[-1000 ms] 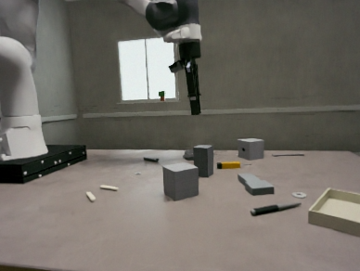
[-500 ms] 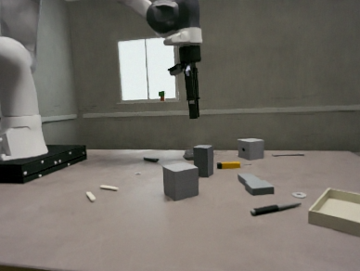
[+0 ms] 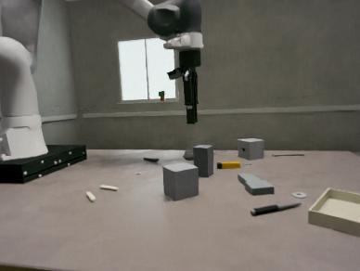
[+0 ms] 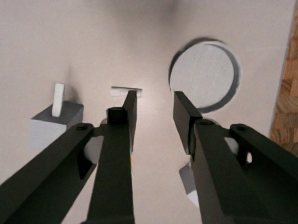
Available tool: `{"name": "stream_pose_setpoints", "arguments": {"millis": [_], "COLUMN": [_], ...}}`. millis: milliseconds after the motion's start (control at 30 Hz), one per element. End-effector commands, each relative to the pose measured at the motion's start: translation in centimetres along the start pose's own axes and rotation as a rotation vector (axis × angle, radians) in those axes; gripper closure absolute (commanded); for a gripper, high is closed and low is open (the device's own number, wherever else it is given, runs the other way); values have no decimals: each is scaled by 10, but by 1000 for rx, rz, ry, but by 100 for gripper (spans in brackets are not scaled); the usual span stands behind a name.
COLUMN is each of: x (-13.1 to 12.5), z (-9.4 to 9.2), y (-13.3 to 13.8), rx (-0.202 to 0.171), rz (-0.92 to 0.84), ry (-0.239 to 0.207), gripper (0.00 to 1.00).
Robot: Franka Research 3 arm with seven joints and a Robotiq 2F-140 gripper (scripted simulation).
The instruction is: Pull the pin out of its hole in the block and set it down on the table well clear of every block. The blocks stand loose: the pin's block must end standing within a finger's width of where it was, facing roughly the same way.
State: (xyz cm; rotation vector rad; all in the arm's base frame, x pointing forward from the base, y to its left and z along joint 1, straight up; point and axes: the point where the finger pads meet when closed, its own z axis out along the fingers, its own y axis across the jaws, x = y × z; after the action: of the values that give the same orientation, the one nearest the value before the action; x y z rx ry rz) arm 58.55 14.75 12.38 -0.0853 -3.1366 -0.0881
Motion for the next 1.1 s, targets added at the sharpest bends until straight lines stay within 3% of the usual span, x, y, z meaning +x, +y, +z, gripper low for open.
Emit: {"name": "stream_pose_setpoints", "arguments": {"millis": [0,1067], "x": [4,24], "z": [6,44], "y": [-3,-22], "rx": [1,9], "rz": [-2,28], "ry": [19,119], "gripper": [69,69]}}
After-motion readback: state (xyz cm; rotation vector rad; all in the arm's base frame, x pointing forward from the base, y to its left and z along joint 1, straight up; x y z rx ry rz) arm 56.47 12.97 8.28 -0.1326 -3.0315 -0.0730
